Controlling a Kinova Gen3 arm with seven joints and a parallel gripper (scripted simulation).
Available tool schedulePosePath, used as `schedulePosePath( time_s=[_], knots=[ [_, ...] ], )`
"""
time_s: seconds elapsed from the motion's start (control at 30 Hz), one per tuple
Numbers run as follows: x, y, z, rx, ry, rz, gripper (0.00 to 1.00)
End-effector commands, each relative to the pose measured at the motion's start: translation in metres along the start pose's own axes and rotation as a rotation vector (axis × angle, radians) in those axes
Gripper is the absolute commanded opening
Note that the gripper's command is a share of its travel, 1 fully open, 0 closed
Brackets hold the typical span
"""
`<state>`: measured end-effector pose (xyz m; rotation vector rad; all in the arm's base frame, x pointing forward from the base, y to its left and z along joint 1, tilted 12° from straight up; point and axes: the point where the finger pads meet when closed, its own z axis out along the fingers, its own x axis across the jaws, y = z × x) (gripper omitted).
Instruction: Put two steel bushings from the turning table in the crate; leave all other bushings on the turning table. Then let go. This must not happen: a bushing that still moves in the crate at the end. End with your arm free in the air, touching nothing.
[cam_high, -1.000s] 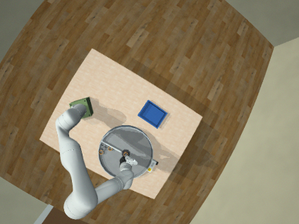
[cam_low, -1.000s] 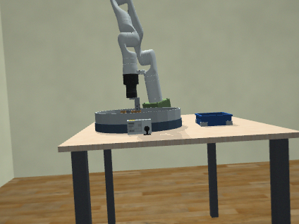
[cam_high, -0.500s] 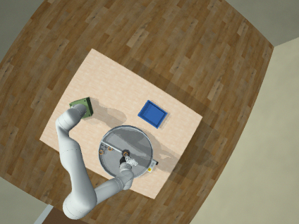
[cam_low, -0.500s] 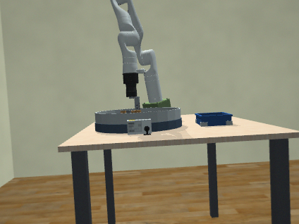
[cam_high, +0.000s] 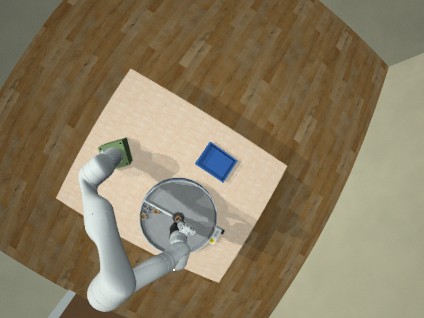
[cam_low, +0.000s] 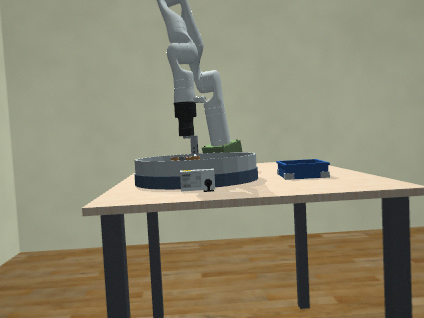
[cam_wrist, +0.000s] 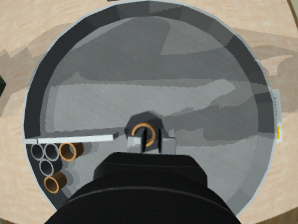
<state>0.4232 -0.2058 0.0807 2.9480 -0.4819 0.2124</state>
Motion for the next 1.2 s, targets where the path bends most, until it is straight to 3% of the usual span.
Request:
schedulePosePath(
  time_s=[0.0,0.17,1.17],
  knots=[
    [0.001,0.0,-0.001,0.0,0.002,0.0,0.42],
    [0.001,0.0,-0.05,-0.001,0.003,0.0,0.42],
    [0.0,0.0,-0.05,0.0,0.002,0.0,0.42]
  ],
)
